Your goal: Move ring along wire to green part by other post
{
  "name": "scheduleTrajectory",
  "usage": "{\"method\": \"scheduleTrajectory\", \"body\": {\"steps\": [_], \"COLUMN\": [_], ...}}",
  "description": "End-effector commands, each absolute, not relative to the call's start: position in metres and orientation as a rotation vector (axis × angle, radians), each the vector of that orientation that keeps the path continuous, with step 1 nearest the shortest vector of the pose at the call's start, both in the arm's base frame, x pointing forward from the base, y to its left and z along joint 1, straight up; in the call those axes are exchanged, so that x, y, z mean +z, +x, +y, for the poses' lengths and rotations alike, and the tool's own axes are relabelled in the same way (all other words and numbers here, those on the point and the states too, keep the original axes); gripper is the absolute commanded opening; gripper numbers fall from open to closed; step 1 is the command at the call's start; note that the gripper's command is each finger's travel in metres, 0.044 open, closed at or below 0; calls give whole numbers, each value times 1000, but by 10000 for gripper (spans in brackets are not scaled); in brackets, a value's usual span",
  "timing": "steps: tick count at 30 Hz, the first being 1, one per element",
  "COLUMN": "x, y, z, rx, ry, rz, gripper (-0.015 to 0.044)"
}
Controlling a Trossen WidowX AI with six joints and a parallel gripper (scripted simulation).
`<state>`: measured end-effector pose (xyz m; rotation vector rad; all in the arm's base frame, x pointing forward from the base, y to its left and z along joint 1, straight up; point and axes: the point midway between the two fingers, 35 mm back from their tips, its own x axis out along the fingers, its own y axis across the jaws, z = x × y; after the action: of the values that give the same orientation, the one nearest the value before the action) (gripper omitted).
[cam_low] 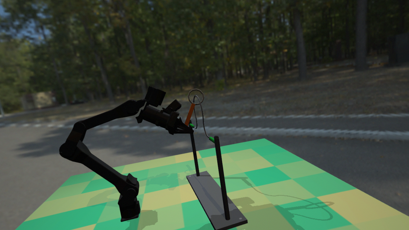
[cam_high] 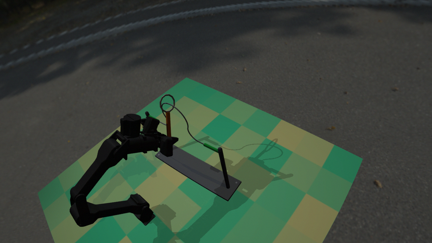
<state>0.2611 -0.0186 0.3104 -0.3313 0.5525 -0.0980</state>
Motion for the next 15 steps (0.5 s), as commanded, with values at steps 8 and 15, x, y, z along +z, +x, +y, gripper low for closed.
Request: {"method": "scheduleTrajectory", "body": {"steps": [8,15], "x": [316,318], "y": [260,261], "z": [-27,-32], "rx": [-150,-182], "ry": [-489,-592], "rz": [513,492], "gripper": [-150,-150]}}
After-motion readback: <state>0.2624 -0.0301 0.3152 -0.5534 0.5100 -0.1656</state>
